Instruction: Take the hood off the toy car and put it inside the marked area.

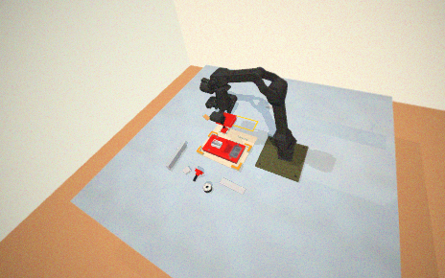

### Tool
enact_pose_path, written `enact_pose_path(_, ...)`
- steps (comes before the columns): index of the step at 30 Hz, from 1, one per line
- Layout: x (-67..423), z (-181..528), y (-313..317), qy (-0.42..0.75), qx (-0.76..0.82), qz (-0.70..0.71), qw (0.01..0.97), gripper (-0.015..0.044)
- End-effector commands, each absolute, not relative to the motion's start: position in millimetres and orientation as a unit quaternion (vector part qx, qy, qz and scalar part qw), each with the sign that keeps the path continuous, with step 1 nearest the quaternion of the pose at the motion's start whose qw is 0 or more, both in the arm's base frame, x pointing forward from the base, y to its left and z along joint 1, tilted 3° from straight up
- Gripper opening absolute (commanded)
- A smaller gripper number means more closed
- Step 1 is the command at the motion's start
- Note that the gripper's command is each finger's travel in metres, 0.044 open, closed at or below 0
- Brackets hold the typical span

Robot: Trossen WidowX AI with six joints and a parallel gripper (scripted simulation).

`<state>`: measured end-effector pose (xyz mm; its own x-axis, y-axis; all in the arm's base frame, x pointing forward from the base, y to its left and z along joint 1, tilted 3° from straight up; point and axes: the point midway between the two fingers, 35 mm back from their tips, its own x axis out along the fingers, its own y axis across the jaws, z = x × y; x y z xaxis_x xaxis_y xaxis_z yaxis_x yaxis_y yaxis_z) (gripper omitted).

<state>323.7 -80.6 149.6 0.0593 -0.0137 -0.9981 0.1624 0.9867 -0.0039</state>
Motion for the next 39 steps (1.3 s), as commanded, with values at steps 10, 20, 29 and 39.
enact_pose_path(10,292.0,153.1,-145.9,0.68,0.052,-0.059,0.729,0.0)
enact_pose_path(20,271.8,153.6,-174.5,0.679,0.051,-0.06,0.73,0.0)
enact_pose_path(29,272.9,147.5,-175.0,0.679,0.051,-0.06,0.73,0.0)
enact_pose_path(39,274.4,138.0,-175.7,0.679,0.051,-0.06,0.73,0.0)
